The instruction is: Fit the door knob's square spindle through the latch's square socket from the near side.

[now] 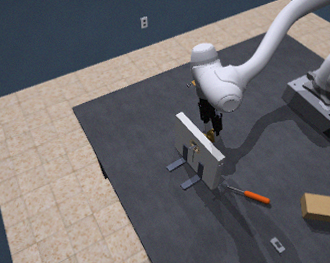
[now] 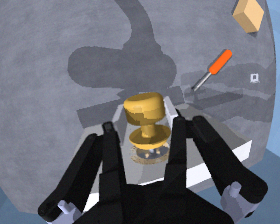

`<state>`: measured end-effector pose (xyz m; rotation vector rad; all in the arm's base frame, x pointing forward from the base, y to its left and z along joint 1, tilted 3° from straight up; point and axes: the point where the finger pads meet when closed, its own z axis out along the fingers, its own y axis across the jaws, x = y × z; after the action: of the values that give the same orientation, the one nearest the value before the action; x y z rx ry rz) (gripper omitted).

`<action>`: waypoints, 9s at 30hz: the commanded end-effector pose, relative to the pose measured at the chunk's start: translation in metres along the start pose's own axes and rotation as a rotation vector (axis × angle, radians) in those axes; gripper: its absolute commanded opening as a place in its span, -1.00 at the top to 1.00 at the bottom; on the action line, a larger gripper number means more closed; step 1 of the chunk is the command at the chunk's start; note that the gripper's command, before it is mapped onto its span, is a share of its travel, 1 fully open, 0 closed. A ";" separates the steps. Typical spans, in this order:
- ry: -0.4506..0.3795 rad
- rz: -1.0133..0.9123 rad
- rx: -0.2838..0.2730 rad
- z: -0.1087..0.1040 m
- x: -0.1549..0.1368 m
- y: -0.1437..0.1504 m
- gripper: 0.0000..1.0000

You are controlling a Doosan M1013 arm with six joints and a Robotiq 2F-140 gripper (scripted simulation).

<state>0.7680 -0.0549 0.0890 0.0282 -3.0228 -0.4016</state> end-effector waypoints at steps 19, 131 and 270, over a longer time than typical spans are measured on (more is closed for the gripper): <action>0.005 -0.001 0.003 0.000 -0.005 0.000 0.16; 0.005 -0.001 0.003 -0.001 -0.019 0.000 0.16; 0.005 -0.001 0.003 -0.001 -0.027 0.000 0.16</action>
<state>0.7938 -0.0545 0.0884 0.0281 -3.0228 -0.4017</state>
